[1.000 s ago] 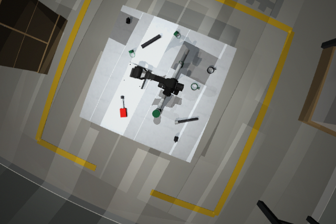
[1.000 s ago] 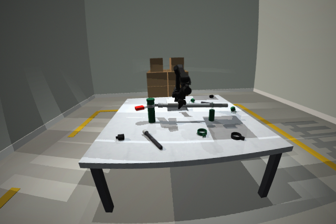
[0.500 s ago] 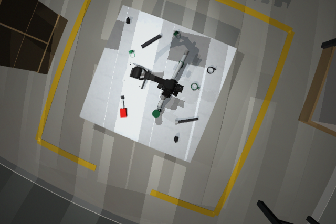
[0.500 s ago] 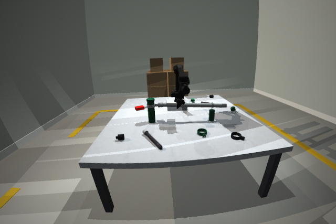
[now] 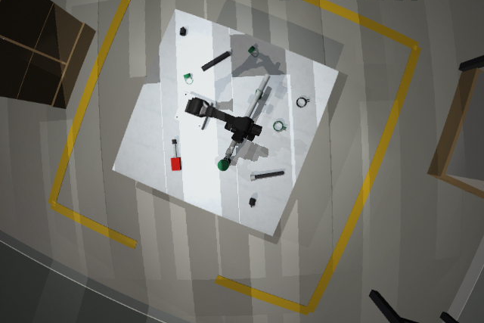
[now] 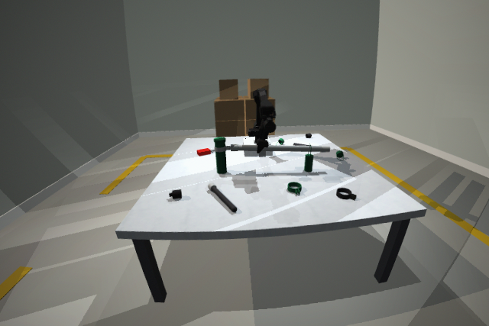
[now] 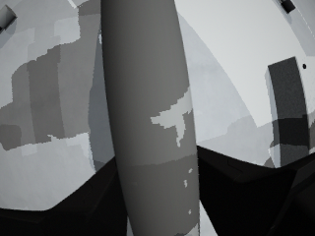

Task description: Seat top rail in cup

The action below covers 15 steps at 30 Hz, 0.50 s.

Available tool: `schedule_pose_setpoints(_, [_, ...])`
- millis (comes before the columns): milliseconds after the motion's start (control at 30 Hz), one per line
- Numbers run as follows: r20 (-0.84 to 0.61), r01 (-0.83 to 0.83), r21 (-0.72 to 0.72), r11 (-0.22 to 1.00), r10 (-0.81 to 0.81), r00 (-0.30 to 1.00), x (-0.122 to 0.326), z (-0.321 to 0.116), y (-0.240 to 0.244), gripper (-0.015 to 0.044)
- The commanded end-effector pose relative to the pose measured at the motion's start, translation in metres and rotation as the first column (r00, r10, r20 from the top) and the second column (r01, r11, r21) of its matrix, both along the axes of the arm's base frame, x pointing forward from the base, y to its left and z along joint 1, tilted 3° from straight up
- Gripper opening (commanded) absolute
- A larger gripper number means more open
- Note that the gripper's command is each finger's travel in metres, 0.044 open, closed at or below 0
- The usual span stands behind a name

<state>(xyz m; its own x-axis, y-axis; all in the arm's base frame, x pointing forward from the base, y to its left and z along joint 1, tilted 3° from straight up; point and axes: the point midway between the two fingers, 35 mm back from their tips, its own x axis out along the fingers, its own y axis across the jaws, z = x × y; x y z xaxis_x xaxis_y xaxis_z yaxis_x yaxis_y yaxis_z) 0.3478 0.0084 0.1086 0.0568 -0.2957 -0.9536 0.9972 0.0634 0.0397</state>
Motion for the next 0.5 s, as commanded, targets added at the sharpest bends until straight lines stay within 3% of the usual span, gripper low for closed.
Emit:
schedule_pose_setpoints(0, [0.017, 0.008, -0.014, 1.000, -0.007, 1.000, 0.0034, 0.0038, -0.0064, 0.0000])
schedule_pose_setpoints(467, [0.018, 0.008, -0.015, 1.000, -0.007, 1.000, 0.0046, 0.0031, -0.0120, 0.0000])
